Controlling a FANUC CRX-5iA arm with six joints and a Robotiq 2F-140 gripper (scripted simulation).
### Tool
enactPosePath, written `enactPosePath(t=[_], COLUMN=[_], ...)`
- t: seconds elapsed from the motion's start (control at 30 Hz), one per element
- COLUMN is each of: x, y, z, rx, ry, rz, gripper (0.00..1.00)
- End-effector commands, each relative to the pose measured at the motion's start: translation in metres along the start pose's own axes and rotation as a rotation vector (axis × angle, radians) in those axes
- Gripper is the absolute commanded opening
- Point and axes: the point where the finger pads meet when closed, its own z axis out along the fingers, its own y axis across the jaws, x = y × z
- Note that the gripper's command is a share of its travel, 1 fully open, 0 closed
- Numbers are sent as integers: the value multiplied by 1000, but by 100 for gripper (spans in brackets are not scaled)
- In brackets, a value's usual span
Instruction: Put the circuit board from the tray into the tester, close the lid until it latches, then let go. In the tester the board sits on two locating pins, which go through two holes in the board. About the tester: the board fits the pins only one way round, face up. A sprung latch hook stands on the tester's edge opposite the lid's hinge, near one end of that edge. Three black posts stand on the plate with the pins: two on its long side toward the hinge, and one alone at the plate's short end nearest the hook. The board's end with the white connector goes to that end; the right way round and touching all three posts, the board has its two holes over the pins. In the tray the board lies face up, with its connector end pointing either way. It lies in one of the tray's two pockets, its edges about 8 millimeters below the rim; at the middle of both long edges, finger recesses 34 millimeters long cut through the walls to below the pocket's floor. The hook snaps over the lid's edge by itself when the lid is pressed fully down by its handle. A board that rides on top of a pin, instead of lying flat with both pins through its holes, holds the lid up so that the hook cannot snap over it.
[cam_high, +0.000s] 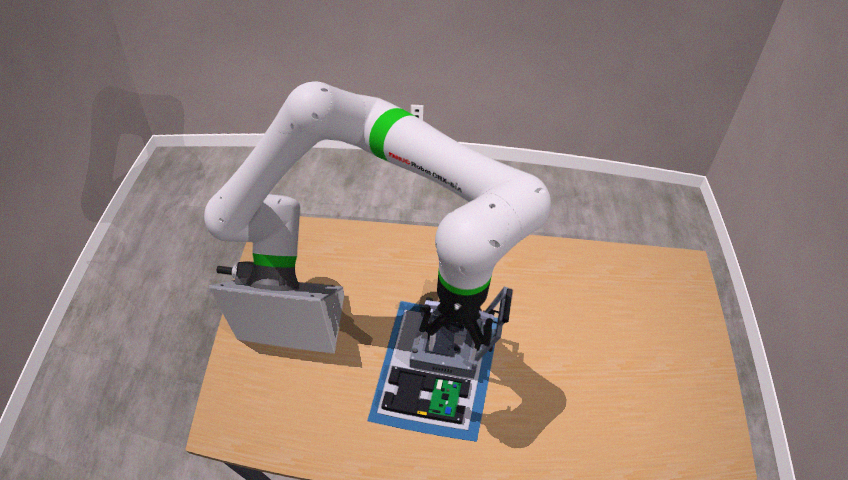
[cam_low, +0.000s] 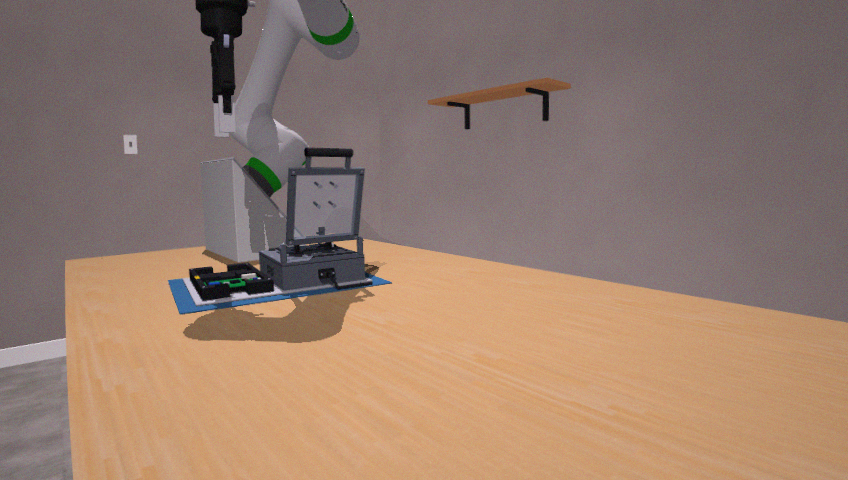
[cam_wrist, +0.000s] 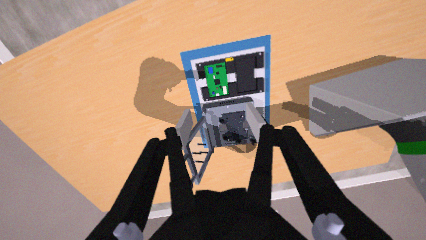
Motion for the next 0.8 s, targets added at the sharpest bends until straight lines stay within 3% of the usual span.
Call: enactPosePath(t=[0.0,0.77], x=[0,0], y=[0,0], z=[0,0], rx=[0,0], ry=[0,0], rz=[77,779], gripper=[58,58])
